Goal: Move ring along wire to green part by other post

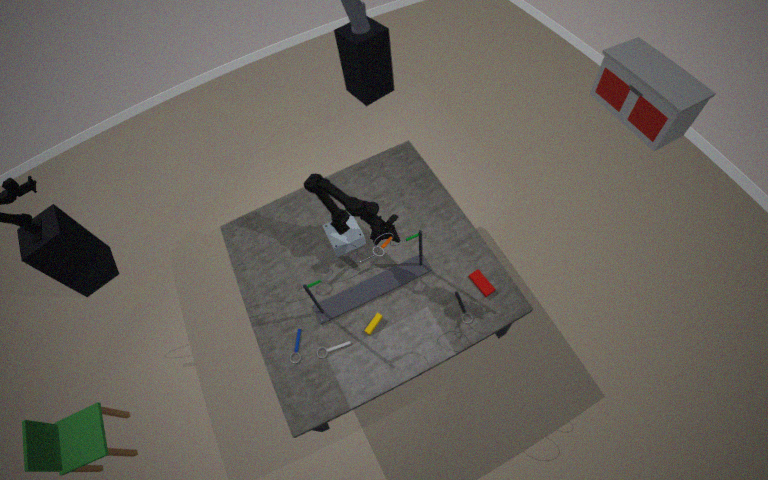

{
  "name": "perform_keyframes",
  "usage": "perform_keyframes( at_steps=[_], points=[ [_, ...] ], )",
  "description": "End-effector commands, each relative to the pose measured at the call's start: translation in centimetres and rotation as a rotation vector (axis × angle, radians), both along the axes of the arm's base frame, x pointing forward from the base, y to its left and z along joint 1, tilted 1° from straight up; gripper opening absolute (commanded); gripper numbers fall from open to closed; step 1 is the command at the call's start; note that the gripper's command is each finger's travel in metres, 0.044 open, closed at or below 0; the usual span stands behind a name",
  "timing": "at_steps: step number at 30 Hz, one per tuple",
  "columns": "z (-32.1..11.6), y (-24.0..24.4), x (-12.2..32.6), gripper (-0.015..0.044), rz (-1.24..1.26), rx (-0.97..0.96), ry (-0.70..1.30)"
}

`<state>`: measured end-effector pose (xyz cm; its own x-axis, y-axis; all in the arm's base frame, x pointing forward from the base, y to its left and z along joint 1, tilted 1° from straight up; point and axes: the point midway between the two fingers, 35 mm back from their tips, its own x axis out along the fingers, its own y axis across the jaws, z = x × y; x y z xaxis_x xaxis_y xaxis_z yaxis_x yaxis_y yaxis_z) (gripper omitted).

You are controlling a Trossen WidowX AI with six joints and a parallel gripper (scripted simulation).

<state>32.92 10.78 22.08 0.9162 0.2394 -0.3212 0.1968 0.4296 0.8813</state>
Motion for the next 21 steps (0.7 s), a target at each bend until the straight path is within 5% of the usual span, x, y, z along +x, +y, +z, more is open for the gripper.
perform_keyframes(
  at_steps=[1,21],
  points=[
    [1.4,0.5,0.0,-0.015,0.004,0.068,-0.025],
    [6.1,1.4,0.1,-0.015,0.007,0.378,-0.093]
  ],
)
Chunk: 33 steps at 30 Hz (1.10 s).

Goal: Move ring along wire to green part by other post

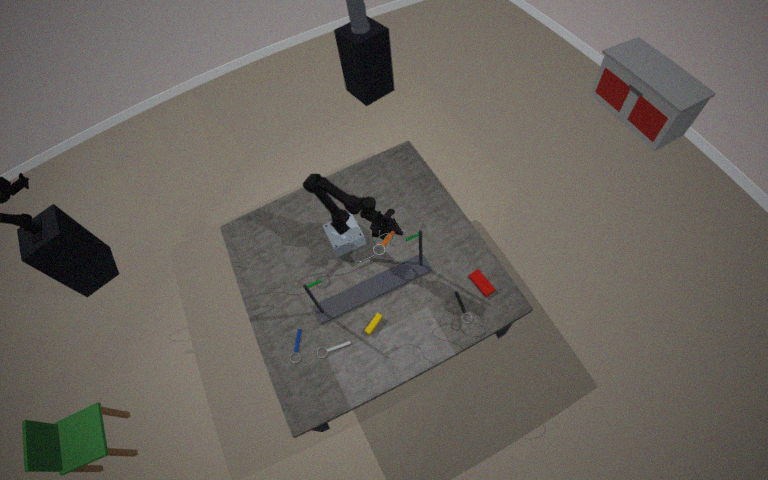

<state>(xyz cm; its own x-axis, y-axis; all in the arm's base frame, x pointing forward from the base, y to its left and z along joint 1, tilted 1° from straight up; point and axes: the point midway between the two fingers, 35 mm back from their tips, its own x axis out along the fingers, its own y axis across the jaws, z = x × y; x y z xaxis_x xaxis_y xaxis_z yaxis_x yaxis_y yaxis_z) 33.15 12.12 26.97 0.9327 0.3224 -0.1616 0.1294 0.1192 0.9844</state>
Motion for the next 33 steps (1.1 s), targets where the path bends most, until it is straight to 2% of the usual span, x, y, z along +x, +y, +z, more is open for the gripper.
perform_keyframes(
  at_steps=[1,33],
  points=[
    [1.4,0.0,-0.1,-0.015,0.002,0.061,-0.025],
    [7.4,-1.1,-0.4,-0.015,0.005,0.432,-0.105]
  ],
)
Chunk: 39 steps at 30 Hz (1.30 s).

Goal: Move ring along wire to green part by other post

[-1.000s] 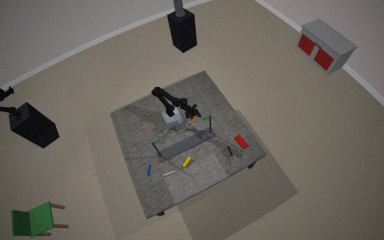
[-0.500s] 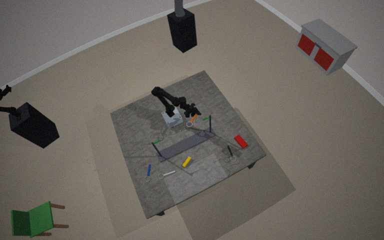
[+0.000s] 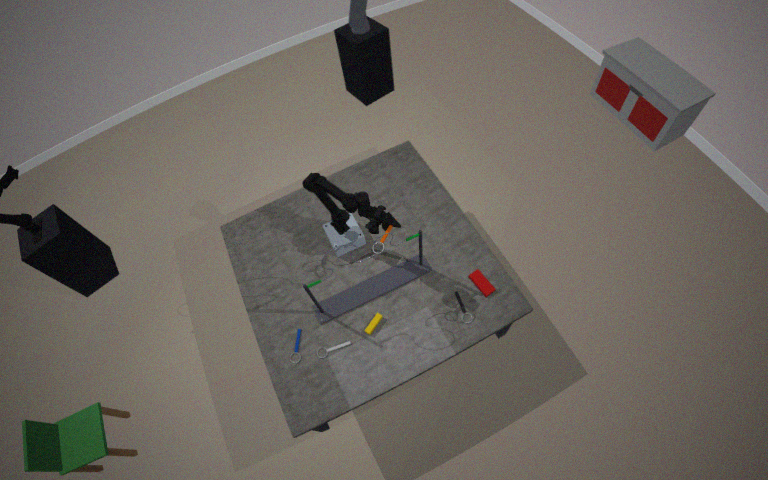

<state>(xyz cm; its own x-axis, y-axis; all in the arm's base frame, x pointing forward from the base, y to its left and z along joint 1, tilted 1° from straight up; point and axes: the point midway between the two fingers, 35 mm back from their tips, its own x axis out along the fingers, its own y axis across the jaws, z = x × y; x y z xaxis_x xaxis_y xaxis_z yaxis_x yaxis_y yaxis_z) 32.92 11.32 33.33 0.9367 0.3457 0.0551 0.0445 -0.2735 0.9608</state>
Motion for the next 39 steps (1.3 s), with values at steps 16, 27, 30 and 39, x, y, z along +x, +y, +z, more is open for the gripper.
perform_keyframes(
  at_steps=[16,27,30,39],
  points=[
    [2.5,-1.1,-0.4,-0.015,0.001,0.092,-0.032],
    [2.6,-1.2,-0.4,-0.015,0.0,0.031,-0.019],
    [2.5,-1.2,-0.4,-0.015,0.0,0.002,-0.012],
    [1.6,-1.0,-0.4,-0.015,-0.002,-0.149,0.02]
  ],
)
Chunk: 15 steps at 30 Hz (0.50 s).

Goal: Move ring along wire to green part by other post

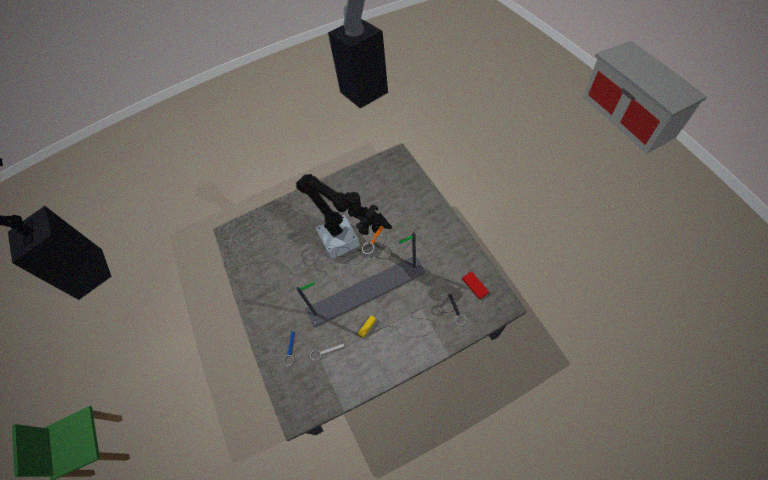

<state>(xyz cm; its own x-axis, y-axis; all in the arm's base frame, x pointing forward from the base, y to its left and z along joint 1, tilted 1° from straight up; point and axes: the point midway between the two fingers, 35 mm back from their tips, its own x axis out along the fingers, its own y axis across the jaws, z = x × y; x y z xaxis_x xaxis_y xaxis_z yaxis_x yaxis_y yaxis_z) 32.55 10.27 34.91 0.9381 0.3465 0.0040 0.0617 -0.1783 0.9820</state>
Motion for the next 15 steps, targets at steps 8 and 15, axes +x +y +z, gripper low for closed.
perform_keyframes(
  at_steps=[8,15],
  points=[
    [-1.0,0.2,0.0,-0.015,-0.002,-0.206,0.036],
    [-2.0,0.1,0.0,-0.015,-0.004,-0.358,0.069]
  ],
)
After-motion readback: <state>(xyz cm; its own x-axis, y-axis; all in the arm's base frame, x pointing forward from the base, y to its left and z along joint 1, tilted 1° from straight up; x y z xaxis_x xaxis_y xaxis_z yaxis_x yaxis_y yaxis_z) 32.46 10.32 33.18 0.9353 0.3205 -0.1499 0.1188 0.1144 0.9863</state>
